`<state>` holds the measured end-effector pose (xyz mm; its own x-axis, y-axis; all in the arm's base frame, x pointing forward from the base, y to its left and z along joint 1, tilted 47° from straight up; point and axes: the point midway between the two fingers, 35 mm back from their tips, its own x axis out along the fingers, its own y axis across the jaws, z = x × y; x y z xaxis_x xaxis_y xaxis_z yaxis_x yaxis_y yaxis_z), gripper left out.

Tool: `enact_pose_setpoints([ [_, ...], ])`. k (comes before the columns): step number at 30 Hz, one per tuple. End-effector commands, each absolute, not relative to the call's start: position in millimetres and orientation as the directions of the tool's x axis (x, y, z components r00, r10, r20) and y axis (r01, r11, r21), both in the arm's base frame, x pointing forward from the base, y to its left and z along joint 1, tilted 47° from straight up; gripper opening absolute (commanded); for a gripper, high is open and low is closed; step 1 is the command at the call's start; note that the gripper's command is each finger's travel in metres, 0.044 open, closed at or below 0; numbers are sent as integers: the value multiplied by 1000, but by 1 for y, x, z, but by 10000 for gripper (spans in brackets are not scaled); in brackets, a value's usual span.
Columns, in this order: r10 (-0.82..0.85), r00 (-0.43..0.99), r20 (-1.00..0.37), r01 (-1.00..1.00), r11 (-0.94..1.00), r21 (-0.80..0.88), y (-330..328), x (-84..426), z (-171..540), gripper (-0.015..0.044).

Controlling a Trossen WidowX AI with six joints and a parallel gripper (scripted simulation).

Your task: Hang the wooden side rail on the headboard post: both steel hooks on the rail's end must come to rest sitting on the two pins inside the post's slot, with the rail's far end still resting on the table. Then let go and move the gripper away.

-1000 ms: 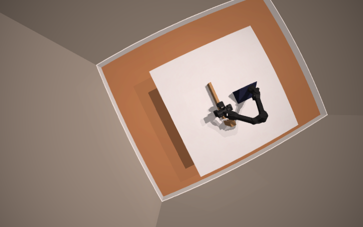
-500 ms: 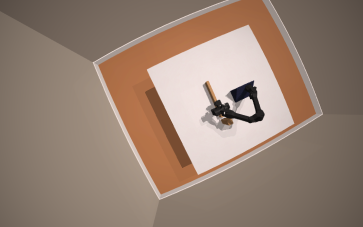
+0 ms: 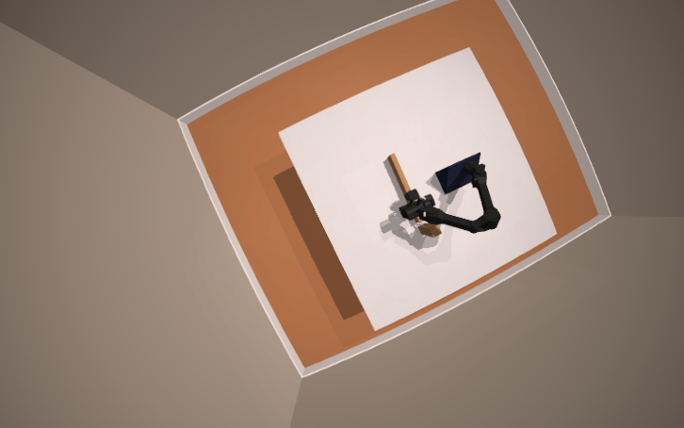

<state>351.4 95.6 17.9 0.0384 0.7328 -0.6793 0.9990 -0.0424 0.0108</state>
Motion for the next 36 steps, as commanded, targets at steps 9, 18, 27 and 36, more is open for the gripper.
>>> enact_pose_setpoints([
  [9, 736, 38, -676, 999, -46, 7, 96, 347, 18, 0],
  [18, 736, 38, -676, 999, -46, 7, 96, 343, 18, 0],
  [27, 736, 38, -676, 999, -46, 7, 96, 339, 18, 0],
  [36, 733, 44, -679, 999, -40, 21, 97, 341, 19, 0],
])
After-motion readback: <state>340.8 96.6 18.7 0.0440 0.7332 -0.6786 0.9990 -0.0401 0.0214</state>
